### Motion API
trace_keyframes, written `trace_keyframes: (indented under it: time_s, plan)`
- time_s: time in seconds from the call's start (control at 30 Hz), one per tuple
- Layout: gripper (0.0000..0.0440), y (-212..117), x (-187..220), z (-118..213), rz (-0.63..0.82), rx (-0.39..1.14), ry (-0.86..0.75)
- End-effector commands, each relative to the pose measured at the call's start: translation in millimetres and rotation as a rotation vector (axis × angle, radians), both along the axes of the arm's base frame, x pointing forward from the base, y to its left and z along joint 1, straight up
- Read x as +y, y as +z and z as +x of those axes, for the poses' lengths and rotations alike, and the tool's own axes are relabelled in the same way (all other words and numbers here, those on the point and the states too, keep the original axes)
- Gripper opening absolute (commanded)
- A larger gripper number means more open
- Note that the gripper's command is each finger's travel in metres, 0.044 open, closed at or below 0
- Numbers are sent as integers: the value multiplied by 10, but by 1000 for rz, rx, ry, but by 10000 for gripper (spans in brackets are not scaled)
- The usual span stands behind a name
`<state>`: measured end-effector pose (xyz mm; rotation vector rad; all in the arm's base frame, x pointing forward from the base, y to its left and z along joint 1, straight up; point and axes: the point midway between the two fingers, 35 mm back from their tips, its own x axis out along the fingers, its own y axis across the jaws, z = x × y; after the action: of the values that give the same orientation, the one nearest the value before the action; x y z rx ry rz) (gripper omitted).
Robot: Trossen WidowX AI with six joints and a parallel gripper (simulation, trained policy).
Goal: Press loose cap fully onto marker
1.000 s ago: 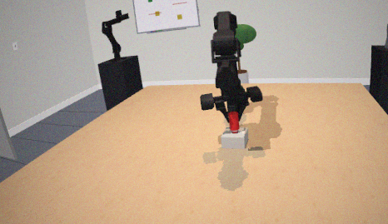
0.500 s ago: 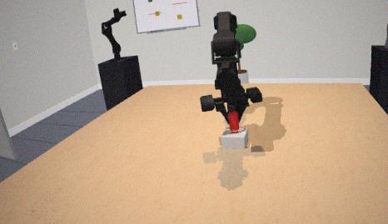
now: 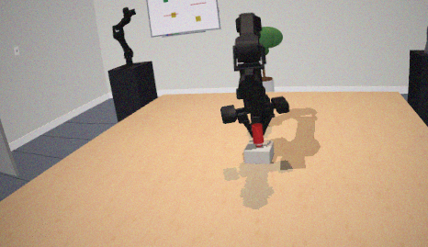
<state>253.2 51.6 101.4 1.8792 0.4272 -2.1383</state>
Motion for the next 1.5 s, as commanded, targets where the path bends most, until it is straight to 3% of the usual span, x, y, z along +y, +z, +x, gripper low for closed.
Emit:
trace_keyframes:
  time_s: [0.0,0.87,1.0,1.3,1.47]
  plan:
    - [120,-169,-65,-63,-34,51,8]
    - [150,-193,-86,-50,-37,35,46]
    - [202,-176,-88,-123,-31,51,52]
    - [427,-90,-103,-175,-29,18,73]
    - [440,24,-103,-133,-26,-31,72]
